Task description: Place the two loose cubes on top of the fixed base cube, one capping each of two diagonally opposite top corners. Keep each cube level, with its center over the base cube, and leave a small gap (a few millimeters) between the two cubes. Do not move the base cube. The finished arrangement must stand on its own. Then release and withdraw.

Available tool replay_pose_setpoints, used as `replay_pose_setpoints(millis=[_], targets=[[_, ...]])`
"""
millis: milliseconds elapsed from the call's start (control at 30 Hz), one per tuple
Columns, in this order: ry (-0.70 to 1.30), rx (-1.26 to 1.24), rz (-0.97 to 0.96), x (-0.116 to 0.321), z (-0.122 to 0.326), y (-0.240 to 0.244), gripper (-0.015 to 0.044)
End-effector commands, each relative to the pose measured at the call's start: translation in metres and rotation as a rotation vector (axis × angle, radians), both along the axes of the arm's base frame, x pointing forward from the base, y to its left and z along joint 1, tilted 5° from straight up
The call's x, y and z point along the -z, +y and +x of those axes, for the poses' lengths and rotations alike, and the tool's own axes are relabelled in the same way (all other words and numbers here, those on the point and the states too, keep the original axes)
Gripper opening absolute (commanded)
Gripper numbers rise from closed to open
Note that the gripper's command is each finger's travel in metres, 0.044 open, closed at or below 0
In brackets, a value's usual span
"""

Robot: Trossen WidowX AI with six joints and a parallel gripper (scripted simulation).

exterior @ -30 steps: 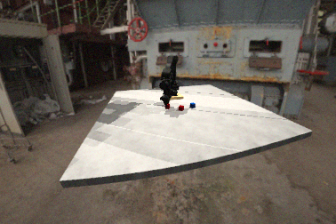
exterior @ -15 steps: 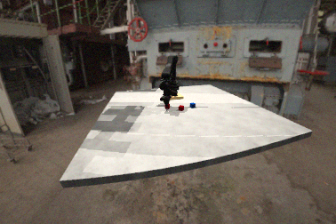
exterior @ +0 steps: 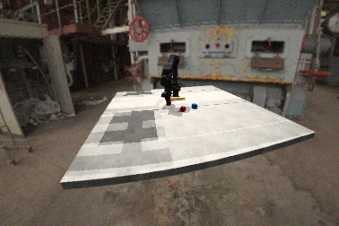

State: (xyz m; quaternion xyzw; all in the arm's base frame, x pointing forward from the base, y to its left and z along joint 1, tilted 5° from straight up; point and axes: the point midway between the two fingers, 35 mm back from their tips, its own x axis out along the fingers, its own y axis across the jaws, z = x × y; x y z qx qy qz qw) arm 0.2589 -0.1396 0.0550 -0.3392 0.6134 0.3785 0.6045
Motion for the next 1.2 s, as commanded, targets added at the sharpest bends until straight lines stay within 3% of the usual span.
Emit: replay_pose_setpoints(millis=[0,633,1167], targets=[[-0.011,-0.002,-0.001,-0.014,0.002,-0.001,0.0105],[-0.01,0.002,-0.001,-0.067,0.0,-0.001,0.0105],[0.001,0.386,-0.012,-0.06,0.025,0.039,0.0105]])
